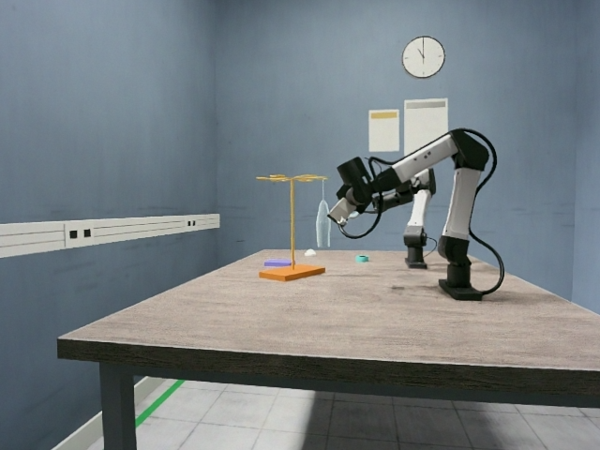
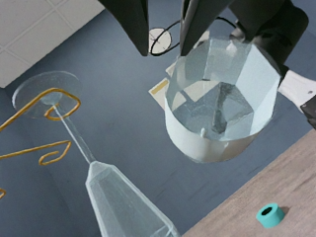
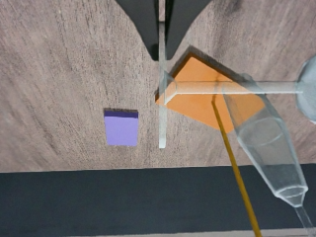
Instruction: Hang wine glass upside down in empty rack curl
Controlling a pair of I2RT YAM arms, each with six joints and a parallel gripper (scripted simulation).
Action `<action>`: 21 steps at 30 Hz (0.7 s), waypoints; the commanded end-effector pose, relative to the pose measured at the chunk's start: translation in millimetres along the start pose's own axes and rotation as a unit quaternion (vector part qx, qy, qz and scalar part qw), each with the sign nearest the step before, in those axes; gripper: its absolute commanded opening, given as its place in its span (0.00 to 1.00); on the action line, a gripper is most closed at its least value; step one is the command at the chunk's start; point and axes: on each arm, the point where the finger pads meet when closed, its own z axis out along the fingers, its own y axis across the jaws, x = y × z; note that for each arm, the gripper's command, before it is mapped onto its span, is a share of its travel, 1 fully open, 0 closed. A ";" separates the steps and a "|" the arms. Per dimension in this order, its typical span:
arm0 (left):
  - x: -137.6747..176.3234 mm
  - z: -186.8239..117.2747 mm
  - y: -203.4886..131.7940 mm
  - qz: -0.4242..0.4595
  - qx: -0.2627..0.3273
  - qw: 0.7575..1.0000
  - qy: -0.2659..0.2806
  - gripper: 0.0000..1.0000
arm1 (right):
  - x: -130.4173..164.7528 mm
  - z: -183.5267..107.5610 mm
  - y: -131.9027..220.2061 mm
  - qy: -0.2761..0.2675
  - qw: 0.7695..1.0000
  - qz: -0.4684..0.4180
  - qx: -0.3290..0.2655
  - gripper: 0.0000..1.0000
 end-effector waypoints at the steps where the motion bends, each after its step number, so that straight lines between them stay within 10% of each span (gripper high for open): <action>1: 6.9 -1.9 -8.5 0.020 0.002 1.000 0.002 0.18 | -6.2 1.3 -1.5 -0.011 1.000 0.027 -0.006 0.00; 21: 6.9 -1.9 -8.5 0.020 0.002 1.000 0.002 0.18 | -5.4 18.0 -18.2 -0.003 0.999 0.046 -0.022 0.00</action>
